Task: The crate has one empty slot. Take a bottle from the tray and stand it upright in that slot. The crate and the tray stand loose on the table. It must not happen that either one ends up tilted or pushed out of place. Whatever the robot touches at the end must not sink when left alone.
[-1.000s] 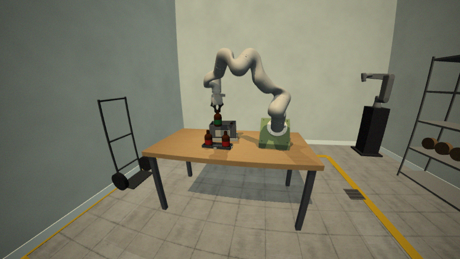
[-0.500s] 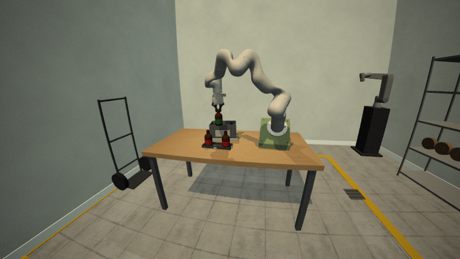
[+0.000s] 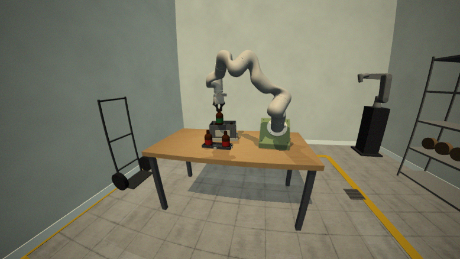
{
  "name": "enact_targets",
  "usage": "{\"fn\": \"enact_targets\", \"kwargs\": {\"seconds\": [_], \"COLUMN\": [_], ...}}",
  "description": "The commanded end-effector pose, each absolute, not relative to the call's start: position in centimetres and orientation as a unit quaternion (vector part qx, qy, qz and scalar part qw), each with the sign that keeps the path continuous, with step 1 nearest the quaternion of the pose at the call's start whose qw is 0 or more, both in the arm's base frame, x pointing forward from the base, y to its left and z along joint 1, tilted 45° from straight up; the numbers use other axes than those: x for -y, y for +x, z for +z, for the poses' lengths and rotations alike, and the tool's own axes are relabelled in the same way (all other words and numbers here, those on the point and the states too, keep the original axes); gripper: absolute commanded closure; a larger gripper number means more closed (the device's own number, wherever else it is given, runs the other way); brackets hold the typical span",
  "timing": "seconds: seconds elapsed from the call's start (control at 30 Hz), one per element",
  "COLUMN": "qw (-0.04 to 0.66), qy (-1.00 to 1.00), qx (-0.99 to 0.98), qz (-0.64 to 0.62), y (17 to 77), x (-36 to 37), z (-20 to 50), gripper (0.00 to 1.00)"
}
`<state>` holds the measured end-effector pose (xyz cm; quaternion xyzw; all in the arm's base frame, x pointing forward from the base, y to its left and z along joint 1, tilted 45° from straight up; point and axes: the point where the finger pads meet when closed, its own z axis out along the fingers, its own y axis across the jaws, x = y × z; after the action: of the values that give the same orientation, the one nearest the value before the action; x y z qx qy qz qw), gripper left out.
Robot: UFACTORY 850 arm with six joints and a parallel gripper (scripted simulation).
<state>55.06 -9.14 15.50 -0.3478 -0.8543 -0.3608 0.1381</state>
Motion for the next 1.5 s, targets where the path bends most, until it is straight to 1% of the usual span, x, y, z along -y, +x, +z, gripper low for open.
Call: {"fn": "enact_targets", "kwargs": {"seconds": [0.0, 1.47], "qw": [0.137, 0.137], "qy": [-0.348, -0.348], "qx": [0.854, 0.854], "qz": [-0.361, -0.361], "y": [55.2, 55.9], "x": [9.9, 16.1], "z": [14.9, 8.6], "gripper": [1.00, 1.00]}}
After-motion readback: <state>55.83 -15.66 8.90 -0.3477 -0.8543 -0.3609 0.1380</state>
